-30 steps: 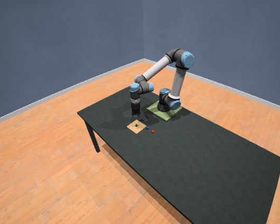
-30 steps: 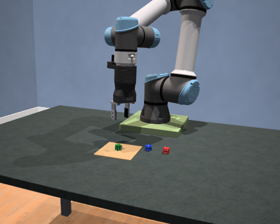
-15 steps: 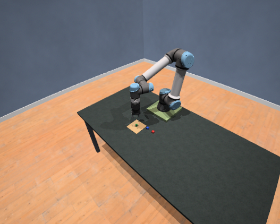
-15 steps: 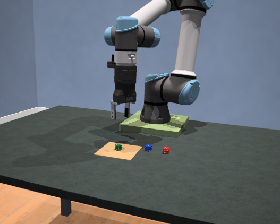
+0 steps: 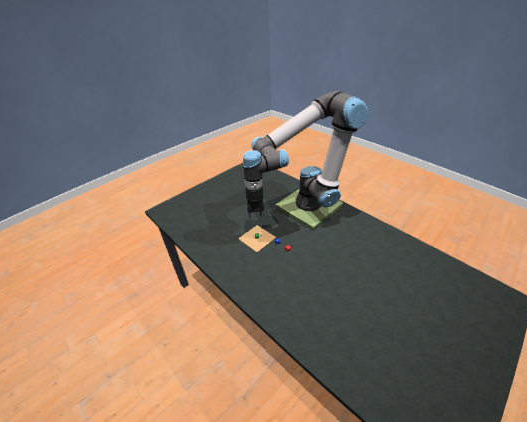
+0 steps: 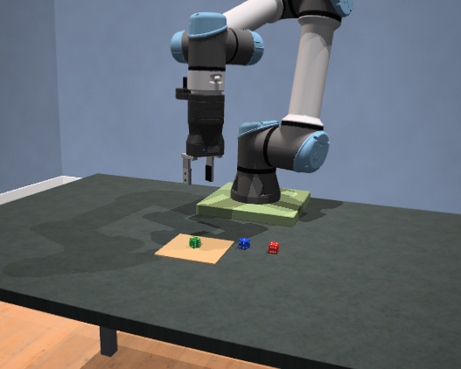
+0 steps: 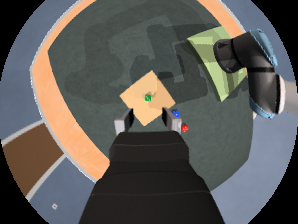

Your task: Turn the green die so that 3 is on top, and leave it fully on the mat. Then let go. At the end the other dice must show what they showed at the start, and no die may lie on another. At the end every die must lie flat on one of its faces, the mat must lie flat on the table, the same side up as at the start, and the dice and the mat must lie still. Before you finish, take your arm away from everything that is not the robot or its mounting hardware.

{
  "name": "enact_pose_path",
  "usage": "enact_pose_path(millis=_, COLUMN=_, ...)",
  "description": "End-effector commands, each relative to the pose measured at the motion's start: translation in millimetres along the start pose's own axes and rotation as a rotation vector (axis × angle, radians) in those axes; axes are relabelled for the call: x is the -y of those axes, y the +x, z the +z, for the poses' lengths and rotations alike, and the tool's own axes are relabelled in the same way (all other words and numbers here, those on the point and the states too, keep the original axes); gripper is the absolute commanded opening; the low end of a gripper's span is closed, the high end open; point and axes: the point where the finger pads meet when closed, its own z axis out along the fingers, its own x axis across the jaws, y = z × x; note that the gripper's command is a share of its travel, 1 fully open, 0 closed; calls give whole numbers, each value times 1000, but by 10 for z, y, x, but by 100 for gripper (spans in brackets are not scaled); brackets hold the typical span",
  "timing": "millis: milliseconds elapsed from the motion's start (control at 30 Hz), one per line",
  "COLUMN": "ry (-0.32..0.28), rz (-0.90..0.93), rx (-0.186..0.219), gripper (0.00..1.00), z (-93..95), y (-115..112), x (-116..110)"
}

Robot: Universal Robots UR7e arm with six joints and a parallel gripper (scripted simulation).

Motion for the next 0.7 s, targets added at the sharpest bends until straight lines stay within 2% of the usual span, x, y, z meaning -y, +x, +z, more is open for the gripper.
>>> enact_pose_path(millis=0, ry=0, rz=0, rx=1, gripper=100, z=-173, y=-3, x=0)
enact_pose_path(millis=133, ry=0, rz=0, rx=1, gripper=100, z=-235, y=-3, x=0)
enact_pose_path(millis=667, ry=0, rz=0, rx=1, gripper=100, z=-247, y=-3, x=0)
